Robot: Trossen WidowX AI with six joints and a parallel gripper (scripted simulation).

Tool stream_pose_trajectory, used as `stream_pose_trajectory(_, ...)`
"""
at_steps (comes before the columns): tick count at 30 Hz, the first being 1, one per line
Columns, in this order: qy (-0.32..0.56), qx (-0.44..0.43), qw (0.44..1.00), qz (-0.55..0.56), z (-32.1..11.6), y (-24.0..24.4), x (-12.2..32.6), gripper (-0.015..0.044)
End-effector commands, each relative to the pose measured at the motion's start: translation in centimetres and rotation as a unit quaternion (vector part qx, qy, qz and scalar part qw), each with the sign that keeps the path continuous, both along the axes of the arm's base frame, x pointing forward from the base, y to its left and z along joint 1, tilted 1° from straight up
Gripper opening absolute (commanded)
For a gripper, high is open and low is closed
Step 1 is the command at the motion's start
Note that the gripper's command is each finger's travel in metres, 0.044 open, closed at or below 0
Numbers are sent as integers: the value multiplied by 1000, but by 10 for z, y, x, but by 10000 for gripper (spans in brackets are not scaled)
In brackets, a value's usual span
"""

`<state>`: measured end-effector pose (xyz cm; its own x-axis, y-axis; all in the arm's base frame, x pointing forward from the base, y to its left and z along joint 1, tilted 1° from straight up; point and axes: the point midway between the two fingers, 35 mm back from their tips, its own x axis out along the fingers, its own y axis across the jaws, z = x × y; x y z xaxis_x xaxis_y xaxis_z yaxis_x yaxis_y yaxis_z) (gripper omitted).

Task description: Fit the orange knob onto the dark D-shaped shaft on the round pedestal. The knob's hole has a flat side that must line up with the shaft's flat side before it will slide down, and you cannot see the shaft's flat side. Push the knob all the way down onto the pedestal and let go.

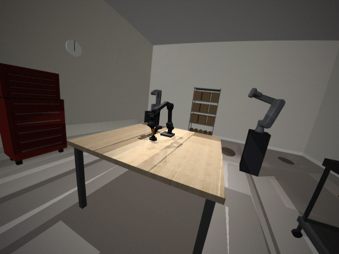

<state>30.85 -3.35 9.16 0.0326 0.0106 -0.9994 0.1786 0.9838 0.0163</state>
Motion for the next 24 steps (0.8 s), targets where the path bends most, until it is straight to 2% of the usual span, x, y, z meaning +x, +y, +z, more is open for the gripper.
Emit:
stream_pose_trajectory(1, -3, 0, 1000, -2, 2, -1, 1, 0)
stream_pose_trajectory(24, -3, 0, 1000, -2, -1, 0, 1, 0)
